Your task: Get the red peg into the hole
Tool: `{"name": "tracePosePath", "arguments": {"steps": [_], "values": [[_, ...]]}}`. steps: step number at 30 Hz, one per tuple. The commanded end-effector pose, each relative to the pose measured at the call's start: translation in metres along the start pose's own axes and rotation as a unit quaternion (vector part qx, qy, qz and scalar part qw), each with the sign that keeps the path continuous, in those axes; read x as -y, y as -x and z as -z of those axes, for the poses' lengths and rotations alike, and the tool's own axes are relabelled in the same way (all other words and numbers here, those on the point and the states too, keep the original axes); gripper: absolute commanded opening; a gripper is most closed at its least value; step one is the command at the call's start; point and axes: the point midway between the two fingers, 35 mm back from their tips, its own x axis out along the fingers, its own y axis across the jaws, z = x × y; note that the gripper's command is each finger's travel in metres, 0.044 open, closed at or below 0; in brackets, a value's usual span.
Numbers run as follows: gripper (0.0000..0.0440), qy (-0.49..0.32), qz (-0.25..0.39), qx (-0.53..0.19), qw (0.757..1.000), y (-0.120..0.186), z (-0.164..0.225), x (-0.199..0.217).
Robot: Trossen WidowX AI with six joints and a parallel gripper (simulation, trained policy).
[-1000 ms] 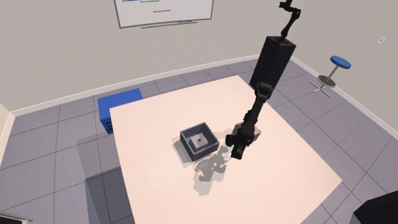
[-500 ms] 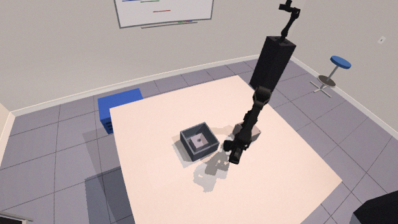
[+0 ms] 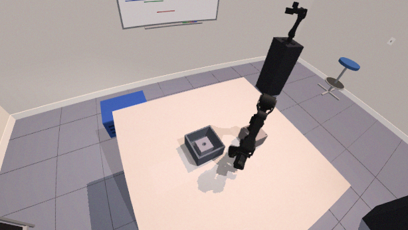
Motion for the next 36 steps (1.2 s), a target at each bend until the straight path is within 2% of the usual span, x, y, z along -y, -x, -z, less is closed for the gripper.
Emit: {"name": "tracePosePath", "arguments": {"steps": [1,17,36], "values": [[0.0000,0.006,0.025,-0.006,1.000,-0.012,0.003,0.007],[0.0000,0.015,-0.009,0.037,0.999,0.038,-0.013,-0.017],[0.0000,-0.019,-0.025,0.077,0.997,0.112,-0.053,-0.015]]}}
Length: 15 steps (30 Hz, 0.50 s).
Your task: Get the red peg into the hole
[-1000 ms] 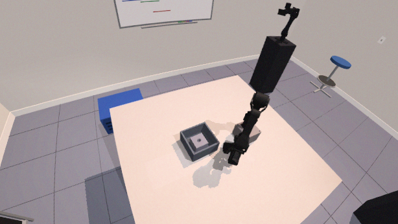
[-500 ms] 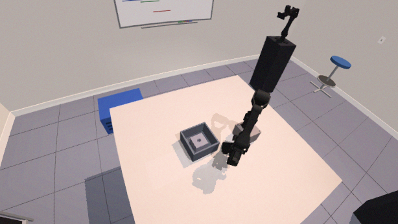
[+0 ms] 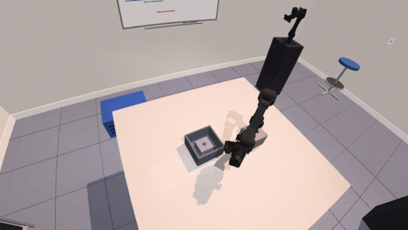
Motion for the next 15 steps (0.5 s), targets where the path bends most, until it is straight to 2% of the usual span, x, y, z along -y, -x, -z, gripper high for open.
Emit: {"name": "tracePosePath", "arguments": {"steps": [1,15], "values": [[0.0000,-0.016,-0.010,0.011,1.000,0.019,-0.017,0.000],[0.0000,-0.099,-0.024,0.028,0.994,0.044,-0.080,0.006]]}}
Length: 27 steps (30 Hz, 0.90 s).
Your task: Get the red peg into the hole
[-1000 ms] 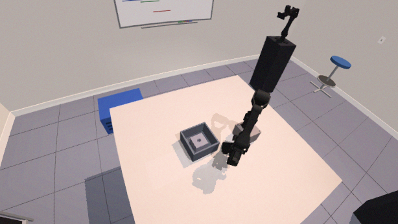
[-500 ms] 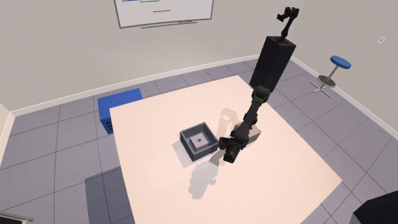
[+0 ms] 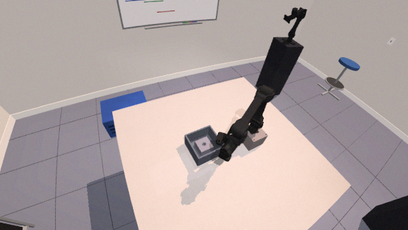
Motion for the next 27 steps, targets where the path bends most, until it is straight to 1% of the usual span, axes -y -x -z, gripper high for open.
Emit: {"name": "tracePosePath", "arguments": {"steps": [1,8,14,21,27], "values": [[0.0000,-0.028,-0.008,0.007,1.000,0.005,-0.026,0.000],[0.0000,-0.062,-0.011,0.007,0.998,-0.001,-0.062,0.003],[0.0000,-0.077,-0.013,0.002,0.997,-0.015,-0.092,0.006],[0.0000,-0.076,-0.026,-0.008,0.997,-0.037,-0.122,0.007],[0.0000,-0.060,-0.043,-0.021,0.997,-0.057,-0.138,0.005]]}}
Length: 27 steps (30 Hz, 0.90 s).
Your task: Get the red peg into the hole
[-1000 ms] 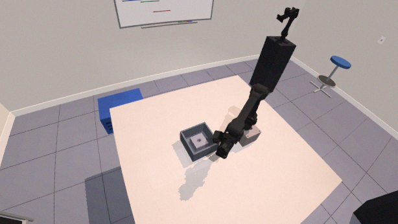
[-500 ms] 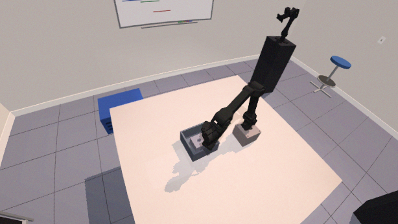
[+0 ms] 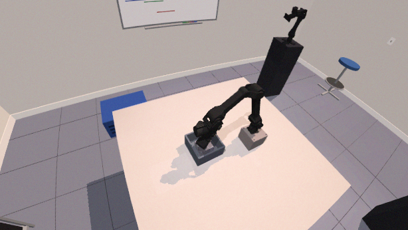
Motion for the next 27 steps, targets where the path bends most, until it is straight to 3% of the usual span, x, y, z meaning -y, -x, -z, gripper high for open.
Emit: {"name": "tracePosePath", "arguments": {"steps": [1,6,12,18,27], "values": [[0.0000,0.014,-0.010,-0.014,1.000,-0.018,-0.011,-0.003],[0.0017,0.037,-0.016,-0.035,0.999,-0.037,-0.010,-0.003],[0.0150,0.059,-0.017,-0.065,0.996,-0.058,-0.003,-0.002],[0.0179,0.079,-0.031,-0.063,0.994,-0.062,-0.018,-0.007],[0.0351,0.069,-0.053,-0.082,0.993,-0.056,-0.038,-0.025]]}}
